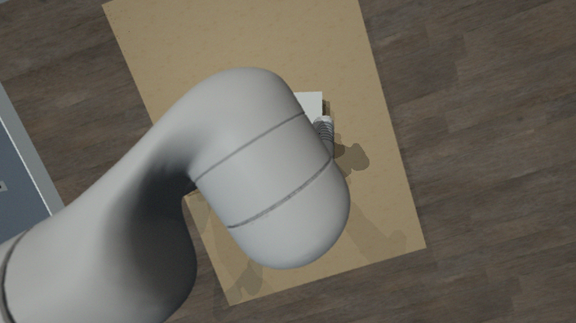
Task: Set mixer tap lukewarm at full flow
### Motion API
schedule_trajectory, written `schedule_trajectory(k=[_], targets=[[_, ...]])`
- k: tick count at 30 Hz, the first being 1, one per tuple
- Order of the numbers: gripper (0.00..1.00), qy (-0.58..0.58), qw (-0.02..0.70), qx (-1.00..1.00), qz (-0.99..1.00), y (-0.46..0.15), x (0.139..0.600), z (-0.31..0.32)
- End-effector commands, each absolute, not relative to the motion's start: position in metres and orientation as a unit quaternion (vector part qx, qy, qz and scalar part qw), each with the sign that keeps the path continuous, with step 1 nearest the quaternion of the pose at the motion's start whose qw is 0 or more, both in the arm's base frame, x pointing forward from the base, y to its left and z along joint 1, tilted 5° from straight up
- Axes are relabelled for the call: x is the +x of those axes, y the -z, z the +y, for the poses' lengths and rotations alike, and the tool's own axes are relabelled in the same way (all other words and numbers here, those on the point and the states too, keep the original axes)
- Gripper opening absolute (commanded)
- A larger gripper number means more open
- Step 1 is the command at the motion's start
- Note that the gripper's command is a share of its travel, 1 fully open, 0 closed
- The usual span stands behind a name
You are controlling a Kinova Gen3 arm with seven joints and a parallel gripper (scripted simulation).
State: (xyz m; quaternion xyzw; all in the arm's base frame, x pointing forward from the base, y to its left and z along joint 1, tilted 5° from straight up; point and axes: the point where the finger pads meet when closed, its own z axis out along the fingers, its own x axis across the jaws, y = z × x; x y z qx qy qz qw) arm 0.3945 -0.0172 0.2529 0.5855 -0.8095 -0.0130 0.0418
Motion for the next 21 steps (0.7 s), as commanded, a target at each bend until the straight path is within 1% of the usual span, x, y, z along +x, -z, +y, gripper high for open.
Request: schedule_trajectory(k=[1,21], targets=[[0.00,0.013,0.041,0.591,-0.806,-0.2532,0.3951,-0.0170],[0.00,0.019,0.045,0.683,-0.729,-0.2515,0.3983,-0.0117]])
